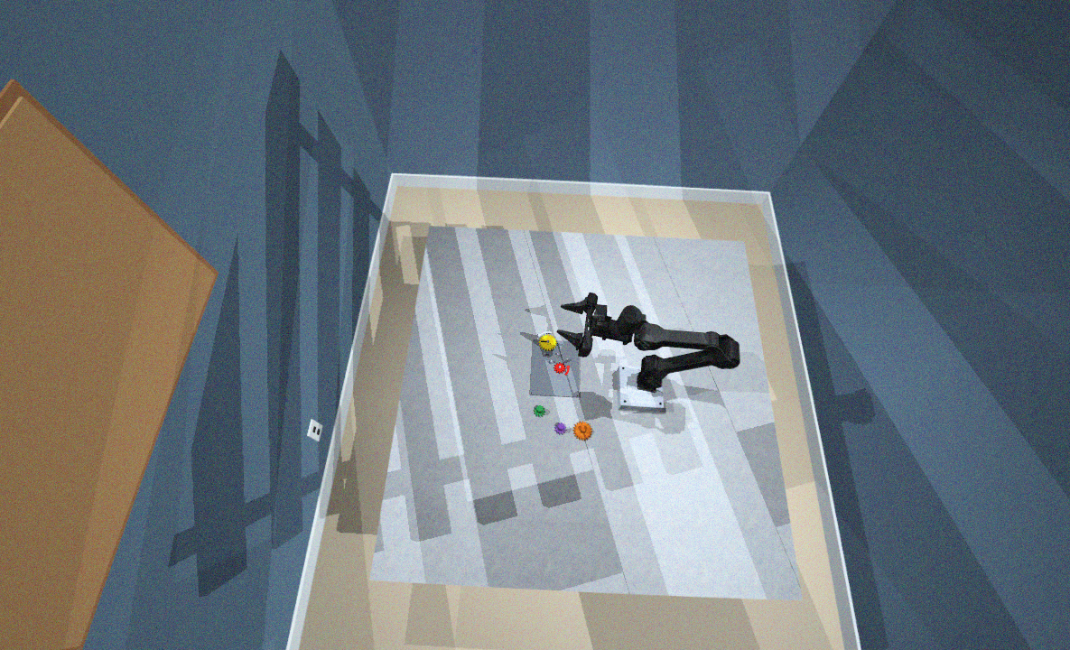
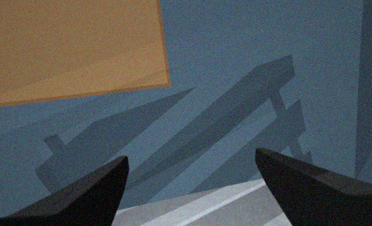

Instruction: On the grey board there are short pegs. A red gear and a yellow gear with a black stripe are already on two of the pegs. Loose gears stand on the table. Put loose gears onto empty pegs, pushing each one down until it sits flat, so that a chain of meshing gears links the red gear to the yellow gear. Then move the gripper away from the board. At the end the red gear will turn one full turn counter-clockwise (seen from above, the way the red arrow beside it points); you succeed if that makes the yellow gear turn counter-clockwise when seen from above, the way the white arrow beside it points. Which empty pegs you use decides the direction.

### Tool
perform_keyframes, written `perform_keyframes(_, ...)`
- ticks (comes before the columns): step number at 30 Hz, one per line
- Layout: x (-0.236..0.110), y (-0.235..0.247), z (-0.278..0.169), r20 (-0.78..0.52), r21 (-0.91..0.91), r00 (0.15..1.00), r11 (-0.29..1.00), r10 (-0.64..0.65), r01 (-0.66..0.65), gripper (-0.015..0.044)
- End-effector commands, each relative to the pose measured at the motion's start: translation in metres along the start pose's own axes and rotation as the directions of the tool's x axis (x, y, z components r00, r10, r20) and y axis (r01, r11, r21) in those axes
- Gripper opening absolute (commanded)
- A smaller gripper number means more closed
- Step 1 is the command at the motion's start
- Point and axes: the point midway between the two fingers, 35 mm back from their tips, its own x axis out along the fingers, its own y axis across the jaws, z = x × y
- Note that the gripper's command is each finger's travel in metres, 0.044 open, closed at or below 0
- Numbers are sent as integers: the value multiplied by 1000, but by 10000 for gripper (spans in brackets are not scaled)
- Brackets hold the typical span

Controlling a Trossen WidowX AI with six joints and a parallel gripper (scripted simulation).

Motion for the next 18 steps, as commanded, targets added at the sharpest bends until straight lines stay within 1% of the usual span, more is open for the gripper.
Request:
perform_keyframes(1,1,1,-2,-10,5,1000,1000,5,-5,426)
perform_keyframes(2,4,6,-8,-41,20,999,1000,18,-18,440)
perform_keyframes(5,17,33,-46,-216,105,971,992,97,-76,440)
perform_keyframes(7,22,54,-72,-337,160,929,982,149,-100,440)
perform_keyframes(9,21,75,-100,-455,207,869,972,195,-110,440)
perform_keyframes(13,8,117,-153,-671,266,696,959,256,-97,440)
perform_keyframes(16,-13,144,-190,-803,270,534,960,264,-68,440)
perform_keyframes(18,-32,161,-213,-880,249,407,967,245,-44,440)
